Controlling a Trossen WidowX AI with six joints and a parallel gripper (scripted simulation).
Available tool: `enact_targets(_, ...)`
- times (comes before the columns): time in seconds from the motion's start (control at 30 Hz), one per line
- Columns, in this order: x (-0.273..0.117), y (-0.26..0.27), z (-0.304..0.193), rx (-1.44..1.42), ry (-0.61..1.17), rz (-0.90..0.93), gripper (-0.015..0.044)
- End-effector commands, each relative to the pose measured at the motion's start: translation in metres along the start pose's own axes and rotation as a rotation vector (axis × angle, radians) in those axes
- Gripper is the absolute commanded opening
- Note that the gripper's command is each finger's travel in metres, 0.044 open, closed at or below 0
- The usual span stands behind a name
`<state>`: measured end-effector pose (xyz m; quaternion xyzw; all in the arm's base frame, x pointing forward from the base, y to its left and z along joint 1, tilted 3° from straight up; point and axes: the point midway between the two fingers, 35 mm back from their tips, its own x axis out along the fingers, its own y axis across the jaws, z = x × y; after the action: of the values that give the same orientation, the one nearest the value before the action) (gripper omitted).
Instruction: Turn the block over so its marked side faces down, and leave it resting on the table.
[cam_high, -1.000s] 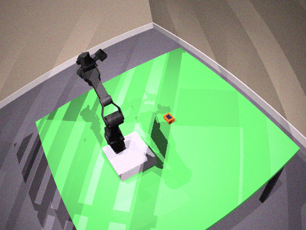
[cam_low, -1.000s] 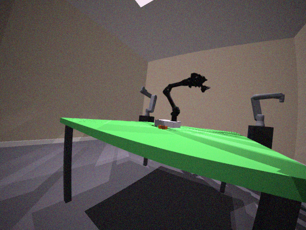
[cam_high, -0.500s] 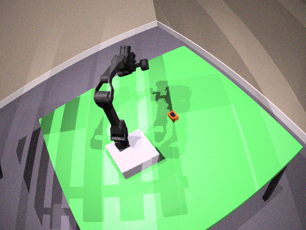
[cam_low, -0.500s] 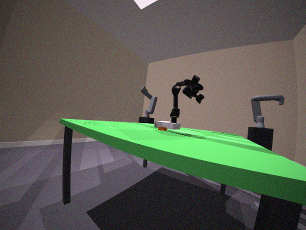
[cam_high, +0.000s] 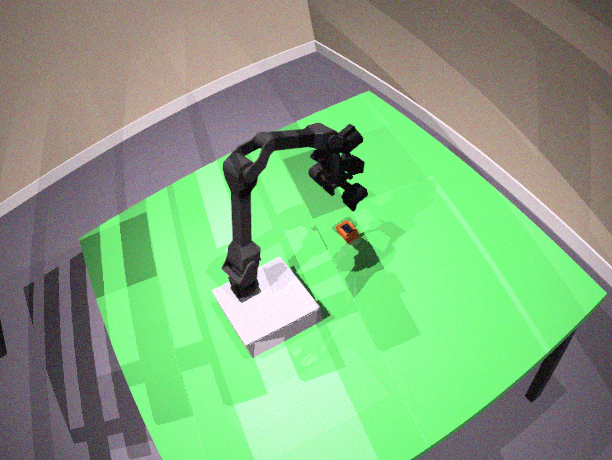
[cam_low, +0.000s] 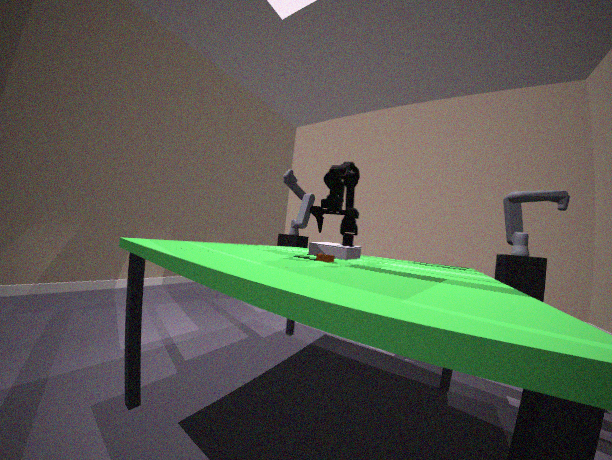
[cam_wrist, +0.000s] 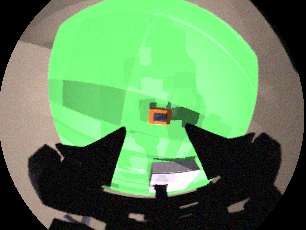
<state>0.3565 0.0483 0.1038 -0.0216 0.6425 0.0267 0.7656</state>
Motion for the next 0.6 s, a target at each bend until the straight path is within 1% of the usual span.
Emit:
enact_targets(0.0, 0.017, -0.022, -0.013, 0.133, 0.099, 0.009, 0.0440)
enact_targets(0.13, 0.020, -0.022, -0.013, 0.133, 0.099, 0.009, 0.0440)
enact_targets(0.23, 0.049, -0.020, -0.016, 0.133, 0.099, 0.009, 0.0440)
enact_targets(0.4, 0.052, -0.020, -0.016, 0.133, 0.099, 0.009, 0.0440)
enact_targets(0.5, 0.065, -0.019, -0.017, 0.133, 0.100, 0.009, 0.0440)
enact_targets(0.57, 0.067, -0.018, -0.017, 0.133, 0.100, 0.009, 0.0440)
